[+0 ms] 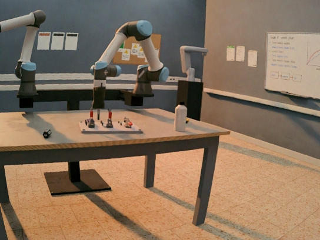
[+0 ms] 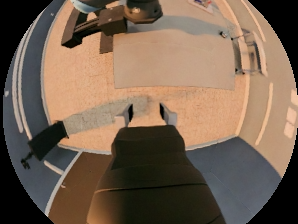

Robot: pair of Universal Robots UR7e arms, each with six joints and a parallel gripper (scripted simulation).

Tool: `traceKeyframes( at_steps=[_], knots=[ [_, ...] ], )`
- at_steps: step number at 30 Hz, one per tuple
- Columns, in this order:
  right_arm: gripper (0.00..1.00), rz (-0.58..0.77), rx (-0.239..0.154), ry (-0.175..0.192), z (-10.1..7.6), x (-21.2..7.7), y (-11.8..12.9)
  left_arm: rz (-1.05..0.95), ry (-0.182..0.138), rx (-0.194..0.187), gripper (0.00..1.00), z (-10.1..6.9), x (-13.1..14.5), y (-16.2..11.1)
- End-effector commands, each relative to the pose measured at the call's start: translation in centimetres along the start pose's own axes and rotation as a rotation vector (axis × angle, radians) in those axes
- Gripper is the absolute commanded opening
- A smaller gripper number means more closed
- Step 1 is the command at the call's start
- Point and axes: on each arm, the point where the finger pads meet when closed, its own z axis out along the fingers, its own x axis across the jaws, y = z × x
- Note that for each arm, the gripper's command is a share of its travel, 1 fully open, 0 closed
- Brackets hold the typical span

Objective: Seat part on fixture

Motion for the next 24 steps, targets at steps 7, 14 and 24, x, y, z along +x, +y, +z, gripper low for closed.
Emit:
traceKeyframes(
  at_steps=[7, 14, 24],
  knots=[
    [1.0, 0.001, 0.001, 0.001, 0.03, -0.08, -0.13, -0.002, 0.001, 0.001, 0.0, 1.5, -0.12, -0.11],
    [1.0, 0.001, 0.001, 0.001, 0.03, -0.08, -0.13, -0.002, 0.001, 0.001, 0.0, 1.49, -0.14, -0.13],
    [1.0, 0.001, 0.001, 0.001, 0.03, -0.08, -0.13, -0.004, -0.003, -0.002, 0.0, 1.7, -0.47, -0.13]
  ],
)
